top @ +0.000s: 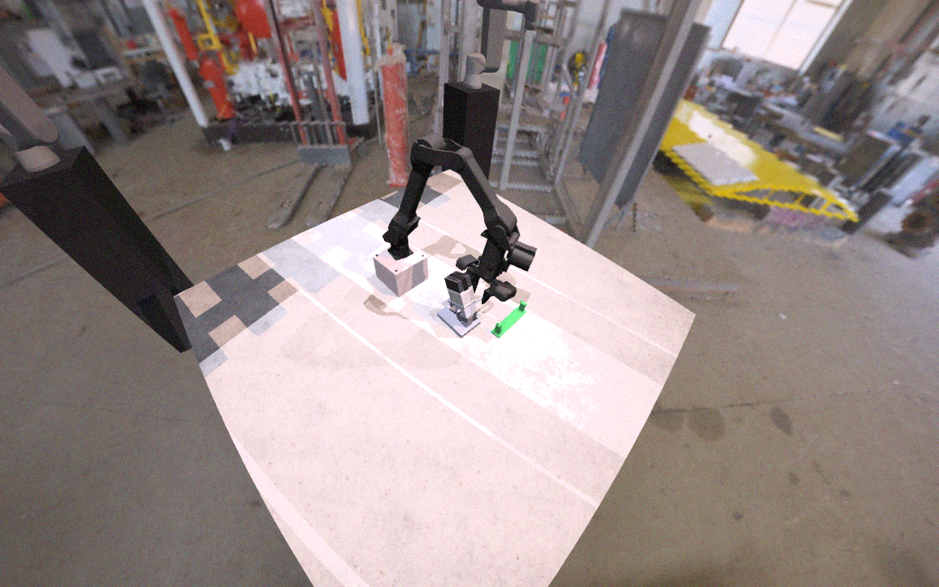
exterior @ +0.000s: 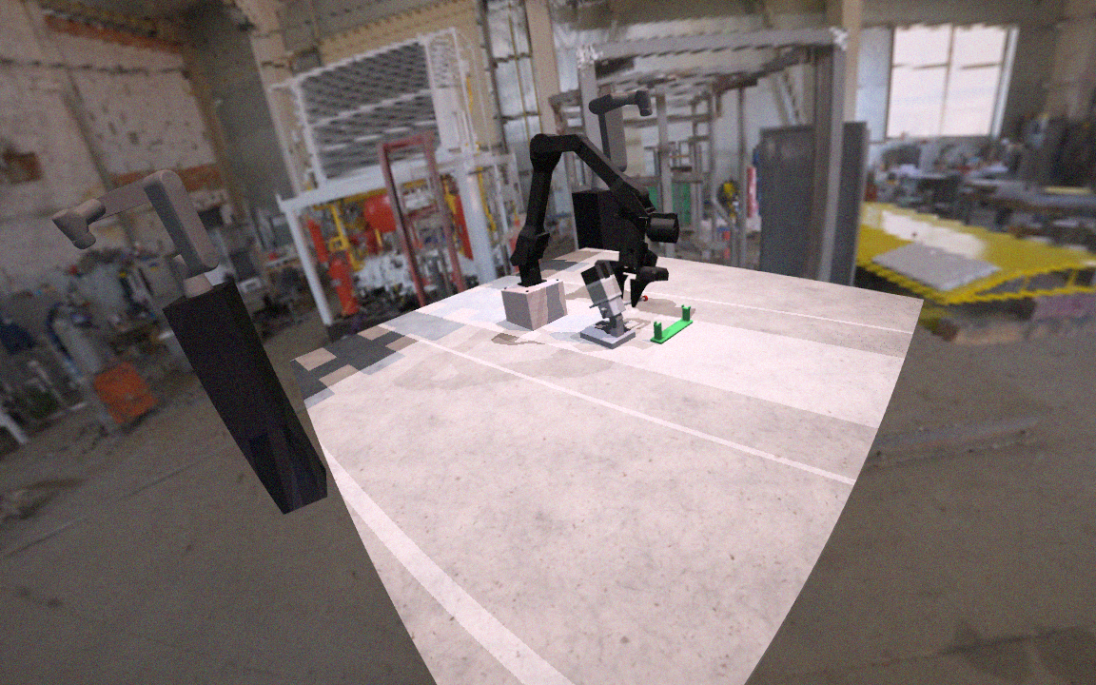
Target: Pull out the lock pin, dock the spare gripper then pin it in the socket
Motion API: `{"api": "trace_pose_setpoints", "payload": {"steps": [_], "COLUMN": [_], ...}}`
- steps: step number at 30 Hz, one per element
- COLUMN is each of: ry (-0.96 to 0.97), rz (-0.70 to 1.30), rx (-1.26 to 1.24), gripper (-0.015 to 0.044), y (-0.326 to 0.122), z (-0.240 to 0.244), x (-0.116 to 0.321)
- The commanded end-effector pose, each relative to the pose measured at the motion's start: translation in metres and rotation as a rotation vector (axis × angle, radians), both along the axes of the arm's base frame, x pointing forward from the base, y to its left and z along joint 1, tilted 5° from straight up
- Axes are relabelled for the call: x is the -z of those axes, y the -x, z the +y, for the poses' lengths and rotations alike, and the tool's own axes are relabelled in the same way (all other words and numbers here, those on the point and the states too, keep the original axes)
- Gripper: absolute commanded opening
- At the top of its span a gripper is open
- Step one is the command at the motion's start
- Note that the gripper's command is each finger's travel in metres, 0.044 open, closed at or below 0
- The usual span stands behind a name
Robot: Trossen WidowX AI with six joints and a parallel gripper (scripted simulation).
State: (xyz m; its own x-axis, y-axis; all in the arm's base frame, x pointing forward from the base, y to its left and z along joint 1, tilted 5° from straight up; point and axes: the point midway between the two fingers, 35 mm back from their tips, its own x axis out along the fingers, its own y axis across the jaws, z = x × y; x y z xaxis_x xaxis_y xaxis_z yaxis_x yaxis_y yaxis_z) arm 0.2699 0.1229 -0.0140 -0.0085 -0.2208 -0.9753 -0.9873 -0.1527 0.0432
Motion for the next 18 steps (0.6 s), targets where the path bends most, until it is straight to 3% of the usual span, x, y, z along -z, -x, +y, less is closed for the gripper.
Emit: {"api": "trace_pose_setpoints", "payload": {"steps": [1,18], "ry": [-0.003,0.020], "rz": [-0.002,0.021], "rx": [0.001,-0.013], "gripper": [0.0200,0.0200], "y": [0.000,0.008], "z": [0.006,0.024], "x": [-0.008,-0.034]}}
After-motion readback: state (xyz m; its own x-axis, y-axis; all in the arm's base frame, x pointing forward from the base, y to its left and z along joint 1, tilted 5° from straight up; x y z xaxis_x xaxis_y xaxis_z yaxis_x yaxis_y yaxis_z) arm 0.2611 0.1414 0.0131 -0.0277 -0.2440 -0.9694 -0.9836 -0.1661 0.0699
